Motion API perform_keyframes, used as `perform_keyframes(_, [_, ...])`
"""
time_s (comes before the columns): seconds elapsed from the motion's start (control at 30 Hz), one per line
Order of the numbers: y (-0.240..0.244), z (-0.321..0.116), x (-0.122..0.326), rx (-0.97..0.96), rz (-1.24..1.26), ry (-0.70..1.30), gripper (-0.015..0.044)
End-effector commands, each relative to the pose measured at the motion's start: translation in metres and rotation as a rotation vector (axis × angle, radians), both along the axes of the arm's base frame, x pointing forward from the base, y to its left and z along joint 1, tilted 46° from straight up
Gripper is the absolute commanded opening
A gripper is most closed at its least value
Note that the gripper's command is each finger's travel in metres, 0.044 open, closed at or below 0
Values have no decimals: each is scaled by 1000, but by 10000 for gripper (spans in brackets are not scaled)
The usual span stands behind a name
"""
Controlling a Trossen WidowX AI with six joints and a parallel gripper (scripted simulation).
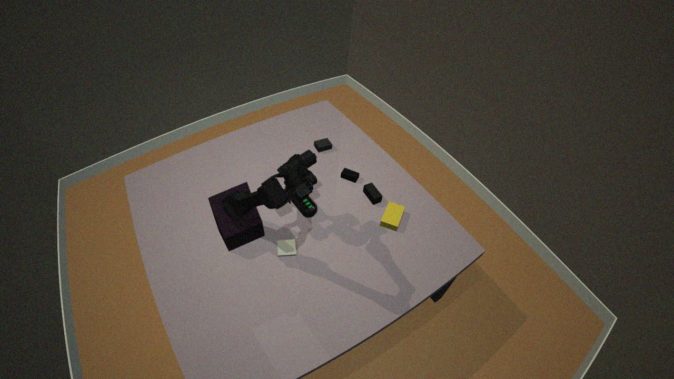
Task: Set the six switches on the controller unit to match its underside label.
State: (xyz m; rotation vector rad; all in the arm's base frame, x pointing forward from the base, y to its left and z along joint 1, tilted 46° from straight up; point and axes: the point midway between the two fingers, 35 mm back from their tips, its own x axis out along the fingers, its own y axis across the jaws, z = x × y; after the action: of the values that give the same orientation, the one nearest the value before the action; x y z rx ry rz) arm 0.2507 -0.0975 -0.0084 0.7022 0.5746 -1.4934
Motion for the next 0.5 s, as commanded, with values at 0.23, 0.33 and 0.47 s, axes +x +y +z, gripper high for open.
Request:
perform_keyframes(0.23, [-40,8,-20,-63,127,-120,0])
perform_keyframes(0.33, [-40,8,-20,-63,127,-120,0])
perform_keyframes(0.47, [-40,8,-20,-63,127,-120,0])
